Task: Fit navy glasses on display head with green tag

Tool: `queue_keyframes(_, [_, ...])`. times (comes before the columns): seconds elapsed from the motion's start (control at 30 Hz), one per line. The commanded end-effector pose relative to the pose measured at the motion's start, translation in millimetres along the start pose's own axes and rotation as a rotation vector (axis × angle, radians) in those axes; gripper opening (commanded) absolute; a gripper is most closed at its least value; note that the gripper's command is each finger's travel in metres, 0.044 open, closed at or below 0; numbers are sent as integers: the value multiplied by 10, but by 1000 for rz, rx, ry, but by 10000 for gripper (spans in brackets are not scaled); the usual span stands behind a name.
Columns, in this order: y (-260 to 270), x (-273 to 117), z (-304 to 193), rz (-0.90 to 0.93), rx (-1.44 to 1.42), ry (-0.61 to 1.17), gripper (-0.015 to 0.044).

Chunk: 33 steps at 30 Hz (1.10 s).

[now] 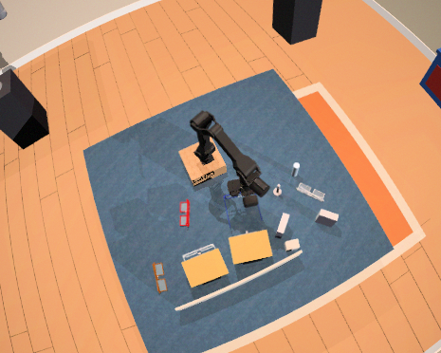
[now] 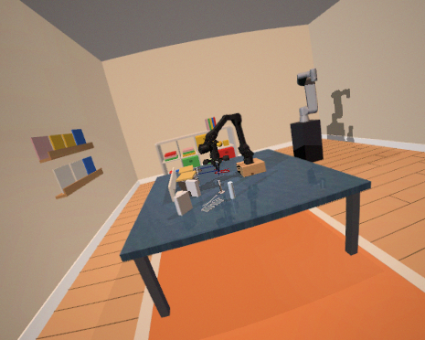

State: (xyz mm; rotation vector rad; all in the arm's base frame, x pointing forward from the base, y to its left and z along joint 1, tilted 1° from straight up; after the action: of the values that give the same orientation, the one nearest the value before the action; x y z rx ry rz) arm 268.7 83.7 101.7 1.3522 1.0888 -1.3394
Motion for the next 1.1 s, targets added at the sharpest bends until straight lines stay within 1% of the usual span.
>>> queue_keyframes(0.0, [-4,55,0,-2,6,-4,0])
queue_keyframes(1.07, [-4,319,1,-2,6,-4,0])
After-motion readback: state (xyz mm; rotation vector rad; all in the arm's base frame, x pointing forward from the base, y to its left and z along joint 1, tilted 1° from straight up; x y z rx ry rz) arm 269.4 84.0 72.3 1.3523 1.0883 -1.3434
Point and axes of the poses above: the point midway between the two fingers, 35 mm back from their tips, its own x axis out along the fingers, its own y axis across the jaws, z = x × y, the point moved 4 cm from there along -x, back along the fingers, and after that the axes turned 5 degrees about -x, right-handed, at the moved point
